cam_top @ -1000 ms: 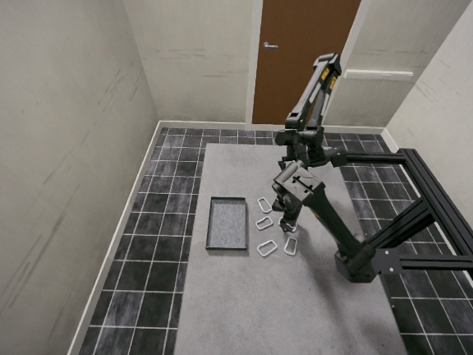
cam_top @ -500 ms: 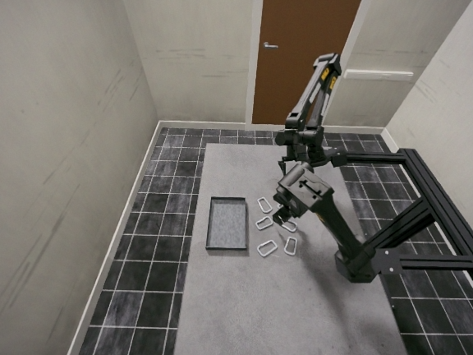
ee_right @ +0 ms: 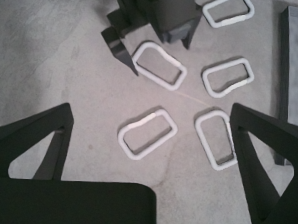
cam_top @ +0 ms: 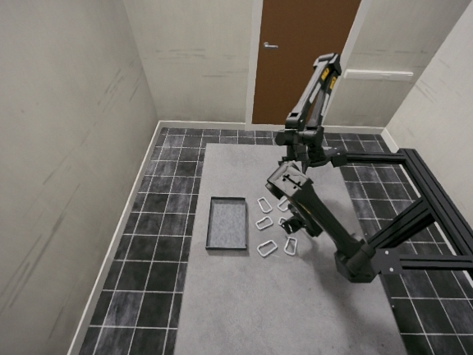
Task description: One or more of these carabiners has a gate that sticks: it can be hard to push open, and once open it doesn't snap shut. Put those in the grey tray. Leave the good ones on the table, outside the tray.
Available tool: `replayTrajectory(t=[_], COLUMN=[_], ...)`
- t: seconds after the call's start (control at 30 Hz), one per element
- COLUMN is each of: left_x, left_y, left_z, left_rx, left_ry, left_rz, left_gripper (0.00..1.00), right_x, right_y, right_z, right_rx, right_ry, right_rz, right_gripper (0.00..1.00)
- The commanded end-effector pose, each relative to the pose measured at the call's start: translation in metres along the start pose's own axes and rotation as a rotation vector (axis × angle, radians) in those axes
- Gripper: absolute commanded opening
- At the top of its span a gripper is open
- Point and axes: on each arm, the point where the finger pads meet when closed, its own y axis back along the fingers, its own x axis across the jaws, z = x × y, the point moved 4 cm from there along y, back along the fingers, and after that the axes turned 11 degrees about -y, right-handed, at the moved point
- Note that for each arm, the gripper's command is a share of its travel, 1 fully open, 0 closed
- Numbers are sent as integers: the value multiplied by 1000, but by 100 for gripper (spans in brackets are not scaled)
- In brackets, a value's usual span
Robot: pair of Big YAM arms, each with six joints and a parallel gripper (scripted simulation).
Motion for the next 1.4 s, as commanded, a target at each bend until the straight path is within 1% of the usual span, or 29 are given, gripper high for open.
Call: replayTrajectory(t=[0.0, 0.33, 0.4, 0.47, 0.57, 0.63, 0.7, 0.83, 0.93, 1.07, 1.13, 1.2, 1.23, 1.3, 1.37], left_x=[-1, -2, 9, 16, 40, 40, 67, 134, 193, 249, 266, 266, 271, 291, 308], left_y=[5, 5, 5, 4, -1, -1, -4, -9, -12, -14, -20, -20, -21, -22, -23], left_z=[-8, -11, 1, 1, 11, 11, 20, 41, 59, 76, 79, 79, 88, 87, 93], left_rx=[-25, -14, -40, -24, -21, -21, -14, -6, 1, 8, 23, 23, 16, 26, 28], left_ry=[-24, -13, -10, -7, 31, 31, 89, 218, 313, 395, 423, 423, 425, 455, 474], left_rz=[9, 4, 27, 28, 55, 55, 81, 148, 211, 271, 285, 285, 287, 313, 331], left_gripper=[100, 100, 100, 100, 100, 100, 100, 100, 100, 100, 100, 100, 100, 100, 100], right_x=[-7, -7, -7, -7, -7, -7, -7, -7, -7, -7, -7, -7, -7, -7, -7], right_y=[5, 5, 5, 5, 5, 5, 5, 5, 5, 5, 5, 5, 5, 5, 5], right_z=[8, 8, 8, 8, 8, 8, 8, 8, 8, 8, 8, 8, 8, 8, 8], right_rx=[-13, -13, -13, -13, -13, -13, -13, -13, -13, -13, -13, -13, -13, -13, -13], right_ry=[9, 9, 9, 9, 9, 9, 9, 9, 9, 9, 9, 9, 9, 9, 9], right_rz=[-16, -16, -16, -16, -16, -16, -16, -16, -16, -16, -16, -16, -16, -16, -16], right_gripper=[100, 100, 100, 100, 100, 100, 100, 100, 100, 100, 100, 100, 100, 100, 100])
